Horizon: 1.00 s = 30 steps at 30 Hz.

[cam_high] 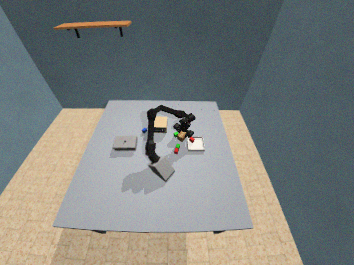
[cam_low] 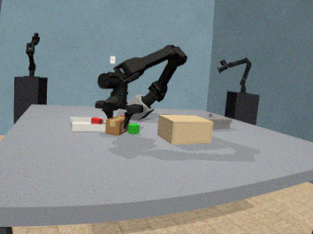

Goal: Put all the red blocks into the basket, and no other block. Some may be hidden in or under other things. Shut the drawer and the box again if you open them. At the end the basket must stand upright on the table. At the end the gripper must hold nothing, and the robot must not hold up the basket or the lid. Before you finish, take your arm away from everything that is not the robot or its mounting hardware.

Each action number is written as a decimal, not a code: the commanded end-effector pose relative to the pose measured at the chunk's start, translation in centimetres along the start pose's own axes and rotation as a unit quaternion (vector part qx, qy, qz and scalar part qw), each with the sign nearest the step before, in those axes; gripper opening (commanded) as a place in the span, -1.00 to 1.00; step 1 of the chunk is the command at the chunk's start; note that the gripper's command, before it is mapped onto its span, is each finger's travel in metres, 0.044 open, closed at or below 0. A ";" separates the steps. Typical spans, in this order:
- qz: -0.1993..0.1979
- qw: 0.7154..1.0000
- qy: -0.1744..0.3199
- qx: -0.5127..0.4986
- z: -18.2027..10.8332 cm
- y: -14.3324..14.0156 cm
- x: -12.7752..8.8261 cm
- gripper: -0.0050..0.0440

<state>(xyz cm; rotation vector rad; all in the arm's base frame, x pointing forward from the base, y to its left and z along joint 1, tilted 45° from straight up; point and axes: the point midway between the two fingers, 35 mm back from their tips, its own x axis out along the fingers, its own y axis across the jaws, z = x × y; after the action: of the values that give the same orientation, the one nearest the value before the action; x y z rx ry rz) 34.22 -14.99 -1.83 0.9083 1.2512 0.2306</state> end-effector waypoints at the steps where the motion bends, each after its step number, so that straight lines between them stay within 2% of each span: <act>1: 0.002 1.000 0.000 0.002 0.0 0.0 0.1 1.00; 5: 0.002 1.000 0.000 0.002 0.0 0.0 0.1 1.00; 8: 0.002 1.000 0.000 0.002 0.0 0.0 -1.9 1.00; 10: 0.002 1.000 0.000 0.002 0.0 0.0 -1.9 1.00; 25: 0.002 1.000 0.000 0.002 0.0 0.0 -11.8 1.00; 30: 0.002 1.000 0.000 0.002 0.0 0.0 -11.8 1.00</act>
<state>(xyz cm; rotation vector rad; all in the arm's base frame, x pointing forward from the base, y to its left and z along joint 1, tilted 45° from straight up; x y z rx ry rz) 30.34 -21.94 6.19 0.9212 1.2463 0.2250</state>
